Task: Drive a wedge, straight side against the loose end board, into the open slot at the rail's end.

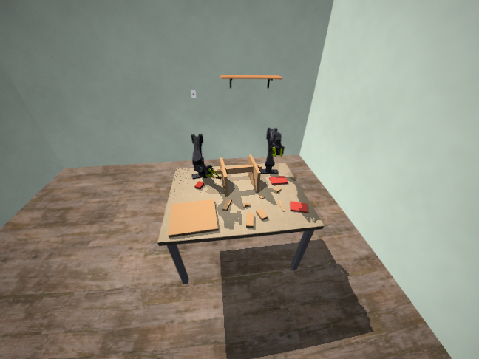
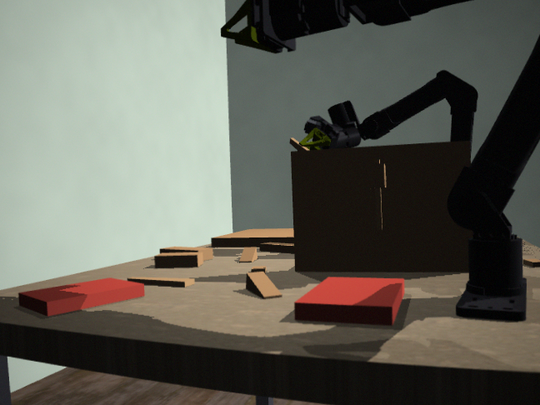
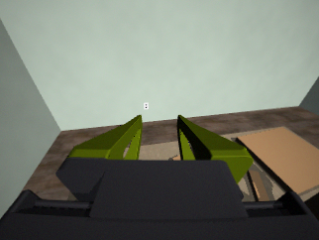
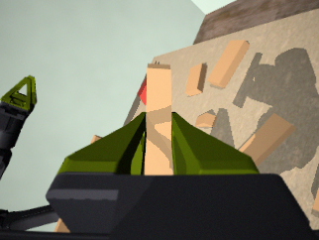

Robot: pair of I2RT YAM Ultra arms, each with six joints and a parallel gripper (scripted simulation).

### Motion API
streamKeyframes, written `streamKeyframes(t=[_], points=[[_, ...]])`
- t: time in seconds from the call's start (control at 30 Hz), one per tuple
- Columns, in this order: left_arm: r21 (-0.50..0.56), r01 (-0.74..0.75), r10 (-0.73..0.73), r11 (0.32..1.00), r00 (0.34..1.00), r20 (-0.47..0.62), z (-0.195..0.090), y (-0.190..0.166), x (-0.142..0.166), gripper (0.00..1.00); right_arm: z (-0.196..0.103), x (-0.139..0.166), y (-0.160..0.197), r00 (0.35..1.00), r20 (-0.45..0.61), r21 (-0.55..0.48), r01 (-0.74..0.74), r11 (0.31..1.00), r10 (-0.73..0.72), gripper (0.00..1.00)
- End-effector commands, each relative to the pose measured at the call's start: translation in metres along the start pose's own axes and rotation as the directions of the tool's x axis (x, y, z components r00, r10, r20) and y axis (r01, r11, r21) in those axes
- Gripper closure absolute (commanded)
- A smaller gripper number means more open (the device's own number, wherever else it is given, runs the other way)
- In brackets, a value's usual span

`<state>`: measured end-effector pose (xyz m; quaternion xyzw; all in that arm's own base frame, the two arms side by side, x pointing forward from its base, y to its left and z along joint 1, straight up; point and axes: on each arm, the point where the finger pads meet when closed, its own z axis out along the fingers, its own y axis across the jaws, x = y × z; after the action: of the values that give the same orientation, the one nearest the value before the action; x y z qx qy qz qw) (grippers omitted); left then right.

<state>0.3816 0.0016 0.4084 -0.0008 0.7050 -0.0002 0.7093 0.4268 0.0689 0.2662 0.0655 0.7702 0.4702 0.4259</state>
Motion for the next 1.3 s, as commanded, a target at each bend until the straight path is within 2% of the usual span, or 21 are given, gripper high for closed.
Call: streamKeyframes(t=[0.0,0.13,0.2,0.3,0.37,0.43,0.5,0.67,0.7,0.73,0.77,0.83,0.87,0.93,1.0,1.13,1.27], points=[[0.0,-0.003,0.003,1.0,0.999,0.045,-0.001,-0.001,-0.022,0.61,0.002,0.004,0.035,0.997,0.002,-0.115,0.082,0.99,-0.083,0.98],[0.0,-0.003,0.003,1.0,0.999,0.045,-0.001,-0.001,-0.022,0.61,0.005,0.013,0.042,0.996,-0.015,-0.14,0.089,0.986,-0.092,0.98],[0.0,-0.003,0.003,1.0,0.999,0.045,-0.001,-0.001,-0.022,0.61,0.005,0.004,0.055,0.992,-0.001,-0.165,0.124,0.978,-0.126,0.98],[0.0,-0.003,0.003,1.0,0.999,0.045,-0.001,-0.001,-0.022,0.61,0.005,0.004,0.056,0.992,-0.001,-0.168,0.126,0.978,-0.128,0.98],[0.0,-0.003,0.003,1.0,0.999,0.045,-0.001,-0.001,-0.022,0.61,0.006,0.019,0.051,0.992,-0.026,-0.17,0.118,0.978,-0.124,0.98],[0.0,-0.003,0.003,1.0,0.999,0.045,-0.001,-0.001,-0.022,0.61,0.007,0.01,0.067,0.989,-0.014,-0.203,0.145,0.968,-0.15,0.98],[0.0,-0.003,0.003,1.0,0.999,0.045,-0.001,-0.001,-0.022,0.61,0.007,0.022,0.068,0.988,-0.035,-0.224,0.14,0.964,-0.151,0.98],[0.0,-0.003,0.003,1.0,0.999,0.045,-0.001,-0.001,-0.022,0.61,0.008,0.031,0.1,0.973,-0.045,-0.333,0.199,0.922,-0.226,0.98],[0.0,-0.003,0.003,1.0,0.999,0.045,-0.001,-0.001,-0.022,0.61,0.008,0.038,0.105,0.969,-0.057,-0.359,0.204,0.911,-0.239,0.98],[0.0,-0.003,0.003,1.0,0.999,0.045,-0.001,-0.001,-0.022,0.61,0.018,0.054,0.089,0.974,-0.12,-0.355,0.141,0.924,-0.195,0.98],[0.0,-0.003,0.003,1.0,0.999,0.045,-0.001,-0.001,-0.022,0.61,0.021,0.062,0.089,0.97,-0.145,-0.376,0.128,0.918,-0.194,0.98],[0.0,-0.003,0.003,1.0,0.999,0.045,-0.001,-0.001,-0.022,0.61,0.021,0.062,0.089,0.97,-0.145,-0.376,0.128,0.918,-0.194,0.98],[0.0,-0.003,0.003,1.0,0.999,0.045,-0.001,-0.001,-0.022,0.61,0.011,0.058,0.116,0.958,-0.104,-0.43,0.198,0.881,-0.266,0.98],[0.0,-0.003,0.003,1.0,0.999,0.045,-0.001,-0.001,-0.022,0.61,0.009,0.067,0.128,0.947,-0.111,-0.478,0.214,0.852,-0.301,0.98],[0.0,-0.003,0.003,1.0,0.999,0.045,-0.001,-0.001,-0.022,0.61,0.018,0.086,0.119,0.942,-0.172,-0.501,0.168,0.849,-0.288,0.98],[0.0,-0.003,0.003,1.0,0.999,0.045,-0.001,-0.001,-0.022,0.61,0.017,0.113,0.131,0.919,-0.224,-0.575,0.144,0.805,-0.325,0.98],[0.0,-0.003,0.003,1.0,0.999,0.045,-0.001,-0.001,-0.022,0.61,0.018,0.123,0.134,0.912,-0.241,-0.594,0.132,0.794,-0.332,0.98]])
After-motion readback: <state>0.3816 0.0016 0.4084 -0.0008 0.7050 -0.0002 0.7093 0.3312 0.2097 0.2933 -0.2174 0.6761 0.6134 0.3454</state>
